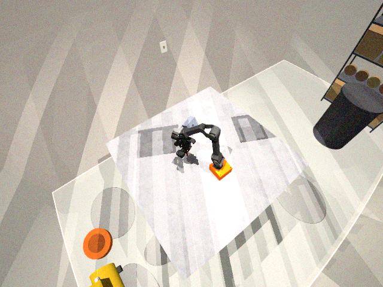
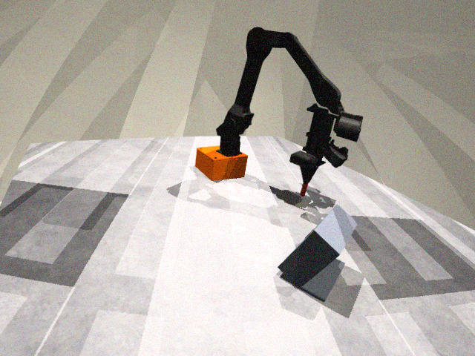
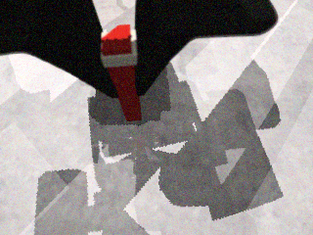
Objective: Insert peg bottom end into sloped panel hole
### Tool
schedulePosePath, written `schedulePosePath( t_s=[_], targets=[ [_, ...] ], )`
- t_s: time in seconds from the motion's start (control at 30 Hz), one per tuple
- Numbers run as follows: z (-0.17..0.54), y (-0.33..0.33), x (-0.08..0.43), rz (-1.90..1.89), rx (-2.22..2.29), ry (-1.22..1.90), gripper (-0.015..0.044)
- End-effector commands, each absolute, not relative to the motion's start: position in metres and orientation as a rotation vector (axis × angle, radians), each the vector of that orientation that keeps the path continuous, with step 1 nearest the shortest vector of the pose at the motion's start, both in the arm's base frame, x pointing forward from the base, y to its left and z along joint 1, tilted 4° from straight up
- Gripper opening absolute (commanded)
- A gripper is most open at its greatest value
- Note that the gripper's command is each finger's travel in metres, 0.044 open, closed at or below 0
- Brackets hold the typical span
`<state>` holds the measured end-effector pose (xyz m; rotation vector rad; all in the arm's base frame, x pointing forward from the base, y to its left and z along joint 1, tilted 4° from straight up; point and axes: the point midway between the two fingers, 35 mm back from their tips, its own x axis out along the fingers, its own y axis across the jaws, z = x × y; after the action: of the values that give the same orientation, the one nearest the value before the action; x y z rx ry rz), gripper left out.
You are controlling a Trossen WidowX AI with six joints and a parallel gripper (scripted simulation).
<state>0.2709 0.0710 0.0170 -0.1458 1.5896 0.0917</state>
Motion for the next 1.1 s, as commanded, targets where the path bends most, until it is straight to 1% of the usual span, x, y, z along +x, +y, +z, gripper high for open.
schedulePosePath(
  t_s=[0.0, 0.3, 1.07],
  targets=[
    [0.039, 0.072, 0.274, 0.088, -0.143, 1.581, 0.0000],
    [0.074, 0.075, 0.274, 0.086, -0.145, 1.582, 0.0000],
    [0.065, 0.063, 0.287, 0.129, -0.060, 1.538, 0.0000]
  ],
)
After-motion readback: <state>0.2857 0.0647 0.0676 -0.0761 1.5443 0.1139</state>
